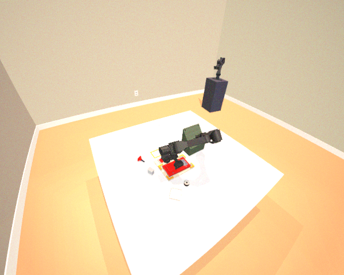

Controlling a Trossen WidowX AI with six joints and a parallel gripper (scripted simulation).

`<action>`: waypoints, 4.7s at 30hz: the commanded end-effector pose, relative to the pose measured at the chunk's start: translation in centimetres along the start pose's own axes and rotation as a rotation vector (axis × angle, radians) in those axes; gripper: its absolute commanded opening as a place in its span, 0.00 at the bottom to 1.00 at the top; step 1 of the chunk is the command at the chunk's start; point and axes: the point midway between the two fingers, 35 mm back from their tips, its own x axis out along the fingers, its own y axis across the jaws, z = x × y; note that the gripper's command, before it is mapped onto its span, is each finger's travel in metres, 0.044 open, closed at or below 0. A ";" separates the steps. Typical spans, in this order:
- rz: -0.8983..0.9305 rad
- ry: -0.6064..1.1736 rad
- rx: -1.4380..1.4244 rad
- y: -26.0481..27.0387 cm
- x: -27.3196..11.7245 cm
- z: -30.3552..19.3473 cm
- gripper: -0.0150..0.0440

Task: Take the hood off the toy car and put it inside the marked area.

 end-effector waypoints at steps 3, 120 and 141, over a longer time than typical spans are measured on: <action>0.005 0.005 0.008 -0.1 0.4 -0.2 1.00; -0.020 -0.008 0.014 -6.9 -5.2 0.7 0.25; -0.018 -0.004 0.007 -21.0 -5.7 -2.4 0.25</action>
